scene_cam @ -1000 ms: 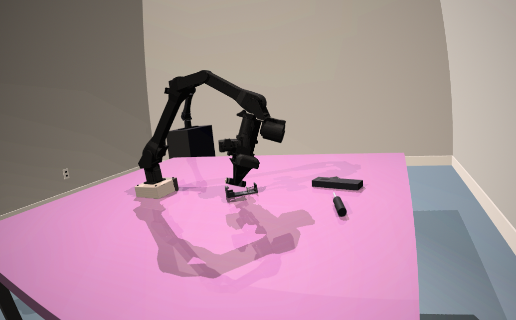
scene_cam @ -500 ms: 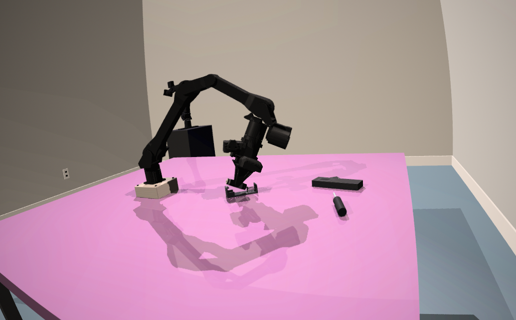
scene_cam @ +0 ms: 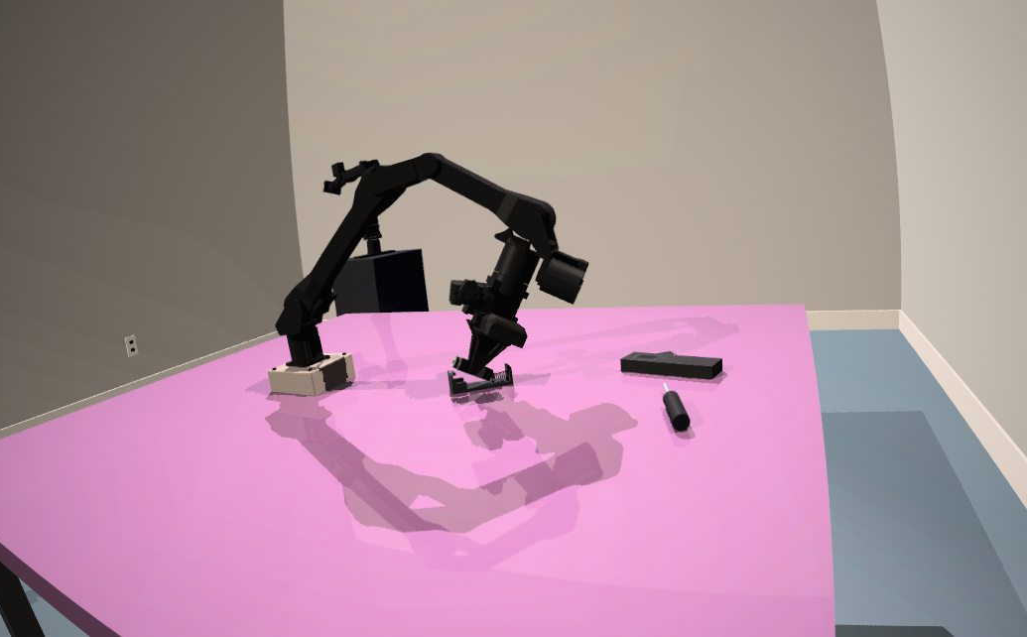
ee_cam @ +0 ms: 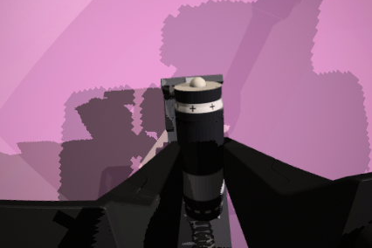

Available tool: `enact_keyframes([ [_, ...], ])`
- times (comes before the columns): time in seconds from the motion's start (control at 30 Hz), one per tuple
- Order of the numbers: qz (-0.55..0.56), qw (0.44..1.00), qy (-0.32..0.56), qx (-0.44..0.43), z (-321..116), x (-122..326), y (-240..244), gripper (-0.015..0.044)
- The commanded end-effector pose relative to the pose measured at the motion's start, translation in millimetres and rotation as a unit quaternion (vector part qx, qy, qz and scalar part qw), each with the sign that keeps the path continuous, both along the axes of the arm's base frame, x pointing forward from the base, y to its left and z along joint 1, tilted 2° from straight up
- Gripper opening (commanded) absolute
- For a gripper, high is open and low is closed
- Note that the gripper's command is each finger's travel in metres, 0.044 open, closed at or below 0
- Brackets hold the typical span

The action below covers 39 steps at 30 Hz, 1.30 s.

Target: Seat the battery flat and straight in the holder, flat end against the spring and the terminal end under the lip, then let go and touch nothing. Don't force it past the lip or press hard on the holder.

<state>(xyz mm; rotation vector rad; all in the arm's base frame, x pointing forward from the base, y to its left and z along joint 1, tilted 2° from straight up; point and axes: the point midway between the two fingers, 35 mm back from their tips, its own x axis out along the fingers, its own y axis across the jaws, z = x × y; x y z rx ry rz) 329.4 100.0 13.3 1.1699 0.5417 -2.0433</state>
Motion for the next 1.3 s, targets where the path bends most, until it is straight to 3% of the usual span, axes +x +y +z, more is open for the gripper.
enact_keyframes([
  [0.0,-0.001,1.0,0.0,-0.003,-1,3,2,0.006],
  [1.27,-0.003,1.0,0.003,-0.003,-2,15,16,0.006],
])
